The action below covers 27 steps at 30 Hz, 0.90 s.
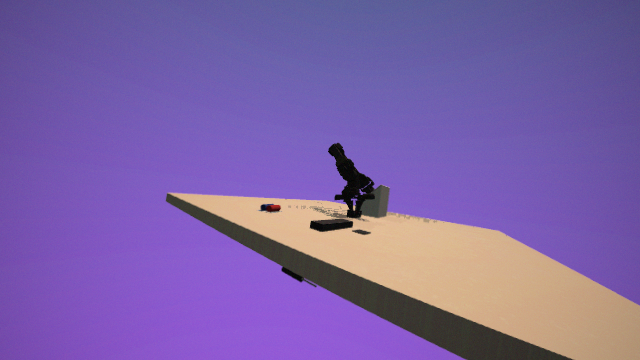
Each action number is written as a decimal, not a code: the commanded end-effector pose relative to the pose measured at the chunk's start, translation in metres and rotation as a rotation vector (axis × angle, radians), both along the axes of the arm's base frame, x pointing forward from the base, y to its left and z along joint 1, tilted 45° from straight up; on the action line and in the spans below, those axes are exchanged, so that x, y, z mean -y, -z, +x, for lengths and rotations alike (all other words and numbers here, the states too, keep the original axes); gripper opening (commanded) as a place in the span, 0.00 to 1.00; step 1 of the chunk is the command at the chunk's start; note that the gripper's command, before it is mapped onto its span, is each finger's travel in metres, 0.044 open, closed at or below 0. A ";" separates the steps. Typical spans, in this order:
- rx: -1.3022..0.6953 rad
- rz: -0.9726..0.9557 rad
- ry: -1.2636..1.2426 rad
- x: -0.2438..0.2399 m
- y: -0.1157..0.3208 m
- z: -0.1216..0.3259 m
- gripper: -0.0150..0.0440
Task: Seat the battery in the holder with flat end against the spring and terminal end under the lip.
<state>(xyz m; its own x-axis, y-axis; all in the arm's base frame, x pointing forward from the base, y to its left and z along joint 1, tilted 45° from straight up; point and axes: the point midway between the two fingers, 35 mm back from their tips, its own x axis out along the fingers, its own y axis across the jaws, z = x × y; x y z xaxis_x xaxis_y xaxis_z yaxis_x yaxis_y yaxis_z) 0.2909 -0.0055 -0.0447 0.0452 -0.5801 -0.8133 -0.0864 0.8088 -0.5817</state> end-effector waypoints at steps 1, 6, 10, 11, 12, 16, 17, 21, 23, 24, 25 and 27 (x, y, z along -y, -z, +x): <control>-0.012 -0.003 0.004 0.001 0.001 0.000 0.39; -0.010 -0.002 0.003 0.001 0.001 0.005 0.39; -0.008 -0.001 0.002 0.000 0.000 0.008 0.39; -0.008 -0.001 0.002 0.000 0.000 0.009 0.39; -0.007 -0.001 0.001 0.000 0.000 0.010 0.39; -0.006 -0.001 0.001 0.000 0.000 0.011 0.39; -0.006 -0.001 0.001 0.000 0.000 0.011 0.39; -0.006 -0.001 0.001 0.000 0.000 0.011 0.39; -0.007 -0.001 0.002 0.000 0.000 0.012 0.39; -0.007 -0.001 0.002 0.000 0.000 0.012 0.39; -0.007 -0.001 0.002 0.000 0.000 0.012 0.39; -0.007 -0.001 0.002 0.000 0.000 0.012 0.39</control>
<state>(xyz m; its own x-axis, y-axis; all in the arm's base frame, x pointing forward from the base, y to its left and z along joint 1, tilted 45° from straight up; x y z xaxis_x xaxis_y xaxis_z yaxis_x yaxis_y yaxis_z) 0.3019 -0.0051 -0.0445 0.0380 -0.5808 -0.8132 -0.0858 0.8089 -0.5817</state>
